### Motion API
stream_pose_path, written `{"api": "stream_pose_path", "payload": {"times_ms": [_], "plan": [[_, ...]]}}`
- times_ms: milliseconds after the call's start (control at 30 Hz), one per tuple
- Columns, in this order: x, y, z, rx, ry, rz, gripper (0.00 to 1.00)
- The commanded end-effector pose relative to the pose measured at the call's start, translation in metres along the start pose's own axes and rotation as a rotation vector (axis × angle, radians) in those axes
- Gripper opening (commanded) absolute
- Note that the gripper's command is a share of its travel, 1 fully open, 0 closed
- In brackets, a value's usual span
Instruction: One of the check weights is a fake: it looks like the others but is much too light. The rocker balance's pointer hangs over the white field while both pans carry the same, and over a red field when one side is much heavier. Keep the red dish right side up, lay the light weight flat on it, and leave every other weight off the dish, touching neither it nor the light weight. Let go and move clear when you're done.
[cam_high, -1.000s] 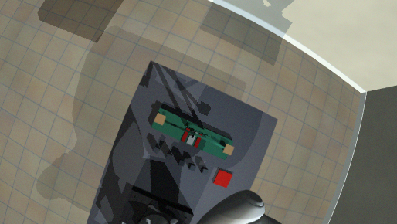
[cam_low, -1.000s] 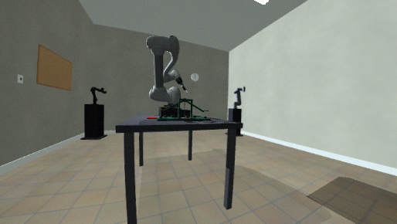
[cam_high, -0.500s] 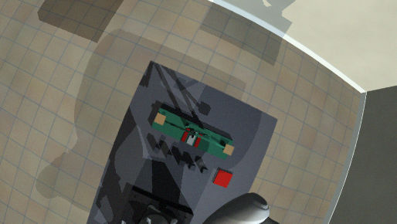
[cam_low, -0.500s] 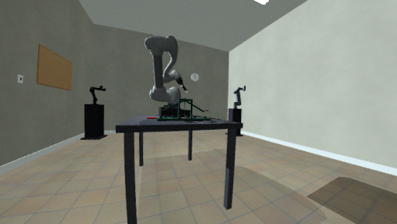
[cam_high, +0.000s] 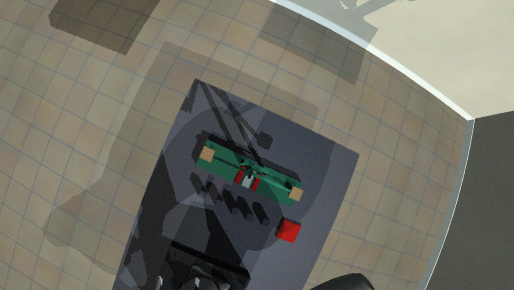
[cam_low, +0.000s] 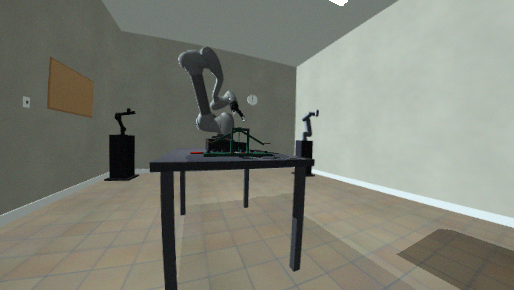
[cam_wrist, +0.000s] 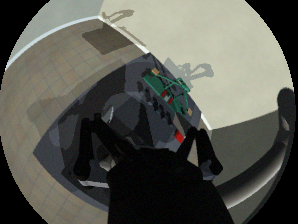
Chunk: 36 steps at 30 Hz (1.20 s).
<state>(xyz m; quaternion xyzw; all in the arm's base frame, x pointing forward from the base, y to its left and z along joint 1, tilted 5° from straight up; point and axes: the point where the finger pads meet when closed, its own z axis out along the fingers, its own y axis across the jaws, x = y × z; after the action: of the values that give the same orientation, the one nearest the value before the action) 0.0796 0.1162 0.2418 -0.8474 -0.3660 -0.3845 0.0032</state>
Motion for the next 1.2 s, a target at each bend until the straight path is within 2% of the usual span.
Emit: {"api": "stream_pose_path", "payload": {"times_ms": [0, 1167], "plan": [[0.002, 0.002, 0.013, -0.028, -0.04, 0.089, 1.0], [0.018, 0.017, 0.088, -0.169, -0.211, 0.604, 1.0]]}}
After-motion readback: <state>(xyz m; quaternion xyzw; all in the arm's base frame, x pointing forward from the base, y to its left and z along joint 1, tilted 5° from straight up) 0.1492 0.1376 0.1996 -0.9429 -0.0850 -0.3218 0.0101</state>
